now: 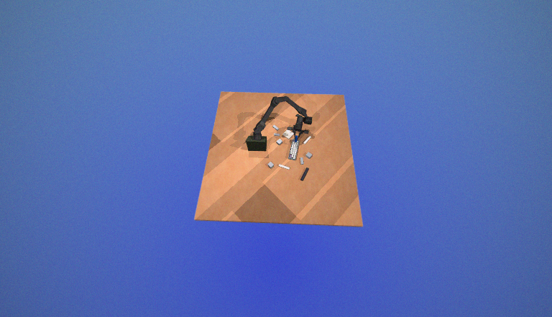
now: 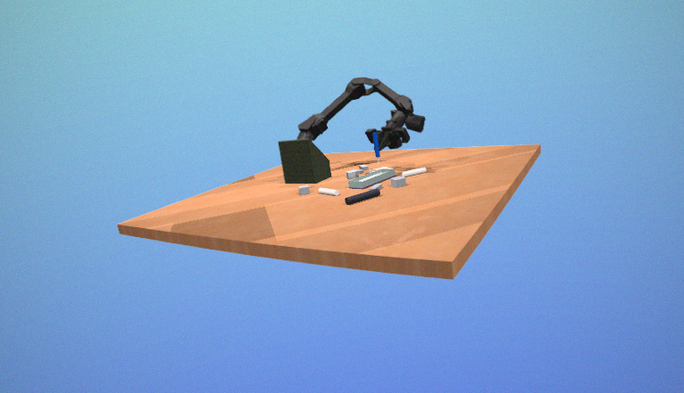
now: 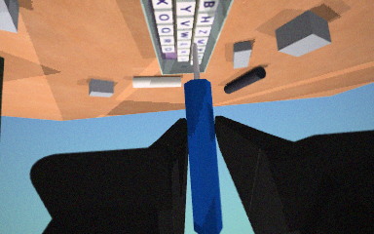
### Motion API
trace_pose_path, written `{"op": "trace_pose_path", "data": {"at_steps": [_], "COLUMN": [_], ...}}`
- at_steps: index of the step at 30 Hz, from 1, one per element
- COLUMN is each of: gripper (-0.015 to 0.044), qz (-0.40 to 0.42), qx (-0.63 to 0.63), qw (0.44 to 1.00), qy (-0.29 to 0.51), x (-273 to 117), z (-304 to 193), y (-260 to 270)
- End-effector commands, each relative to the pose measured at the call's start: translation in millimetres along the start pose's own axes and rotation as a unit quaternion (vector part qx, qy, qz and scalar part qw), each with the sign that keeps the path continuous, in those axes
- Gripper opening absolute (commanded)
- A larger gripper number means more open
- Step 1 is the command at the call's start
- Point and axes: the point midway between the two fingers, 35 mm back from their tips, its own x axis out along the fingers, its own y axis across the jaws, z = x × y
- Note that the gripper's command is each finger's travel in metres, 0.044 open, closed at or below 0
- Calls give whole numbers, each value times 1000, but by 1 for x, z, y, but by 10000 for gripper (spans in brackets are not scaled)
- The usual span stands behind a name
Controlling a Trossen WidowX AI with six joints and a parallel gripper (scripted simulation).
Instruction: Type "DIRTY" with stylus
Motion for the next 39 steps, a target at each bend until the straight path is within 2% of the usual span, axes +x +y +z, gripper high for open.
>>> {"op": "trace_pose_path", "data": {"at_steps": [1,10,13,14,39], "gripper": [0,0,79,81,81], "qz": [2,2,2,2,2], "qx": [1,0,0,0,0], "qw": [1000,1000,1000,1000,1000], "qy": [2,1,1,1,1], "x": [5,14,16,16,18], "z": [6,22,24,24,29], "y": [0,1,1,1,2]}}
